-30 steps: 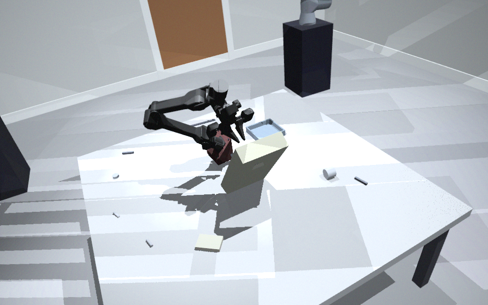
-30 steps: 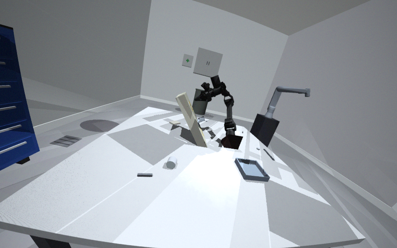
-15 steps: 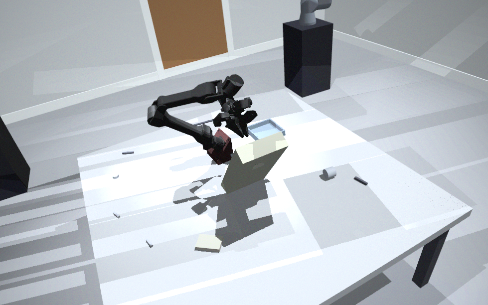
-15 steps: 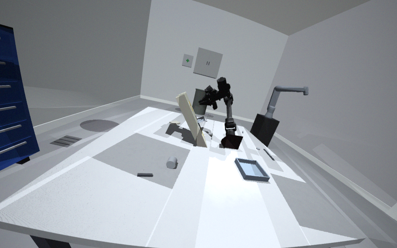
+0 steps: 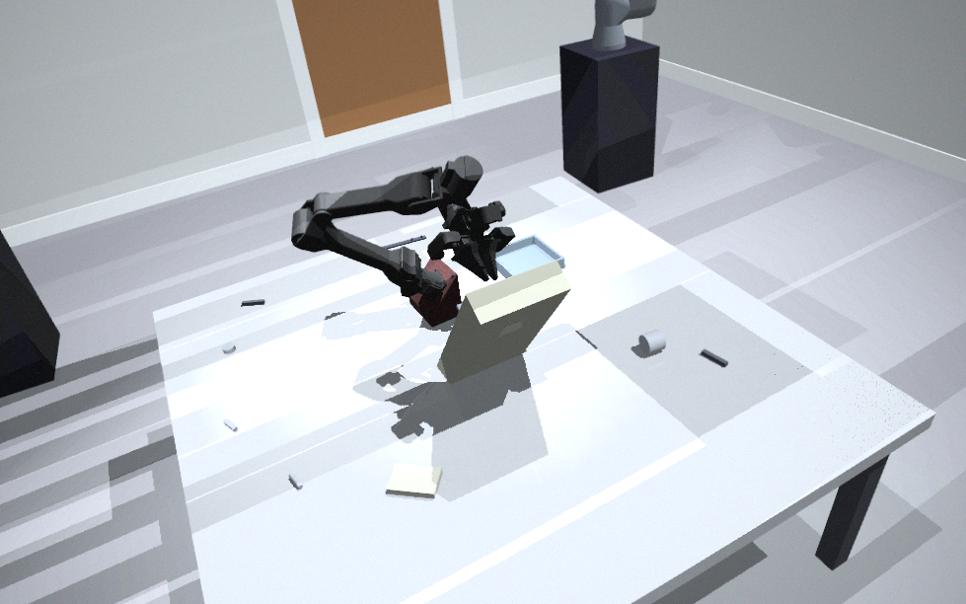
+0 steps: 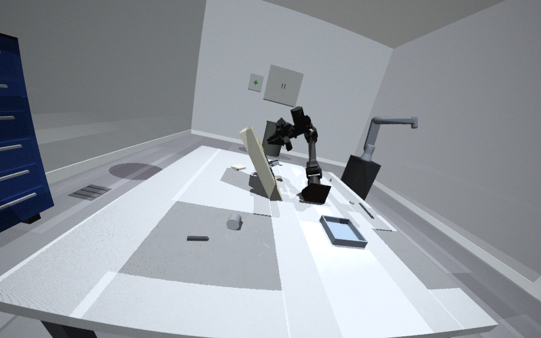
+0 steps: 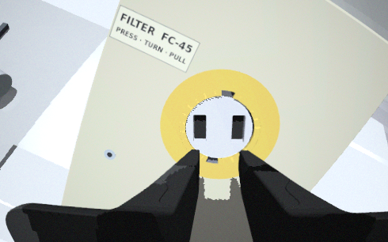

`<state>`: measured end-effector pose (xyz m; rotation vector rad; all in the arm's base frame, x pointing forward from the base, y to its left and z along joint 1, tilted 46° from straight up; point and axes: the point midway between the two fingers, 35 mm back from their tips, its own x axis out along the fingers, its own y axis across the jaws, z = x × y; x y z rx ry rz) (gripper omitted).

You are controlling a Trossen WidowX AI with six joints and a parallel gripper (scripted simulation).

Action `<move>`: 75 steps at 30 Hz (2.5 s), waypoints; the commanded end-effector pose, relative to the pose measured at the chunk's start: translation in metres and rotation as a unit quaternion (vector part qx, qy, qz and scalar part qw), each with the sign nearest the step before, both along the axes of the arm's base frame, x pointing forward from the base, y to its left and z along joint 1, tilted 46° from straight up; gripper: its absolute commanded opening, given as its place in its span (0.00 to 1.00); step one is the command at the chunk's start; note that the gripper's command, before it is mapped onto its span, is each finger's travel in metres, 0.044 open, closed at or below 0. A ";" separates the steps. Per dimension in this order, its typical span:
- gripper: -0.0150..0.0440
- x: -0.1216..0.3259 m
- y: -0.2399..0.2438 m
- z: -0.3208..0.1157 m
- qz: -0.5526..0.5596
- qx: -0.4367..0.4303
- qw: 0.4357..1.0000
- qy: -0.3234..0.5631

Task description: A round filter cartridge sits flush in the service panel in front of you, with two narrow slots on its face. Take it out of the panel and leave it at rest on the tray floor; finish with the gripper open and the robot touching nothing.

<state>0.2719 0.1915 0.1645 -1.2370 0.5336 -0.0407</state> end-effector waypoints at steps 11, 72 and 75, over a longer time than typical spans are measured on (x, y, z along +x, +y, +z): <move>0.42 0.020 -0.008 -0.008 0.001 -0.002 1.000 0.000; 0.42 0.043 -0.018 -0.016 0.002 -0.003 1.000 -0.004; 0.42 0.044 -0.018 -0.016 0.002 -0.003 1.000 -0.004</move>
